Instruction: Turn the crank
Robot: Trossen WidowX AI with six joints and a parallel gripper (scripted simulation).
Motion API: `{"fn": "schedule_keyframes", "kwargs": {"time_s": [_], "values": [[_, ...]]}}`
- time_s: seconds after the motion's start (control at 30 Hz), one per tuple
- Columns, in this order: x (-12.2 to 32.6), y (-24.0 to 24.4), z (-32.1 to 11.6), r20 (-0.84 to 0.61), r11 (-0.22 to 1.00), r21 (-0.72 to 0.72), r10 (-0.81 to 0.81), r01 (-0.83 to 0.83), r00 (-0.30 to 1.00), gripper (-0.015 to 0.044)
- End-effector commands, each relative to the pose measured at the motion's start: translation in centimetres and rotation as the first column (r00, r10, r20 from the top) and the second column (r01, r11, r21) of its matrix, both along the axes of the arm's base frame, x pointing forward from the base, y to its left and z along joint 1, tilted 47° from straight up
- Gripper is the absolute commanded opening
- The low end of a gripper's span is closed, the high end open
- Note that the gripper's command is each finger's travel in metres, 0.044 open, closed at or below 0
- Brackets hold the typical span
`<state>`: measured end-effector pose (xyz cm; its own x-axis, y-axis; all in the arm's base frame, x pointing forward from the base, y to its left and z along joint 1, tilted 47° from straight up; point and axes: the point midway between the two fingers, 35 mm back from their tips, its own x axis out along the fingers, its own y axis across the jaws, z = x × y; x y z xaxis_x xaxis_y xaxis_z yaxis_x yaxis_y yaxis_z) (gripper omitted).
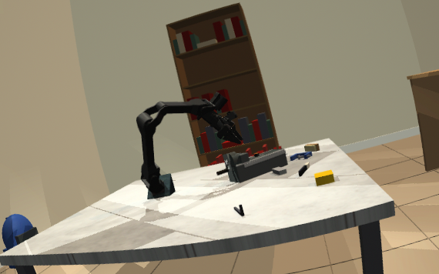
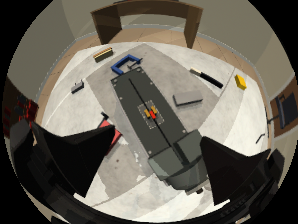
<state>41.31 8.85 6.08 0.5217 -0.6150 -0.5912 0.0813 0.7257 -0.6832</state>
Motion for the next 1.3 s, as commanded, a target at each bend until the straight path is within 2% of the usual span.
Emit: {"fn": "schedule_keyframes", "kwargs": {"time_s": [0.0, 0.3, 0.43, 0.87, 1.27], "values": [[0.0, 0.1, 0.0, -0.004, 1.0, -0.002, 0.005, -0.005, 1.0, 0.044], [0.4, 2.7, 2.6, -0.001, 1.0, 0.001, 0.001, -0.001, 1.0, 0.044], [0.1, 2.3, 3.1, -0.03, 1.0, 0.005, 0.022, -0.022, 0.999, 0.044], [-3.4, -1.0, 7.0, -0.231, 0.968, 0.07, 0.253, -0.243, 0.94, 0.044], [-7.5, -3.2, 9.7, -0.324, 0.867, 0.142, 0.496, -0.477, 0.805, 0.044]]}}
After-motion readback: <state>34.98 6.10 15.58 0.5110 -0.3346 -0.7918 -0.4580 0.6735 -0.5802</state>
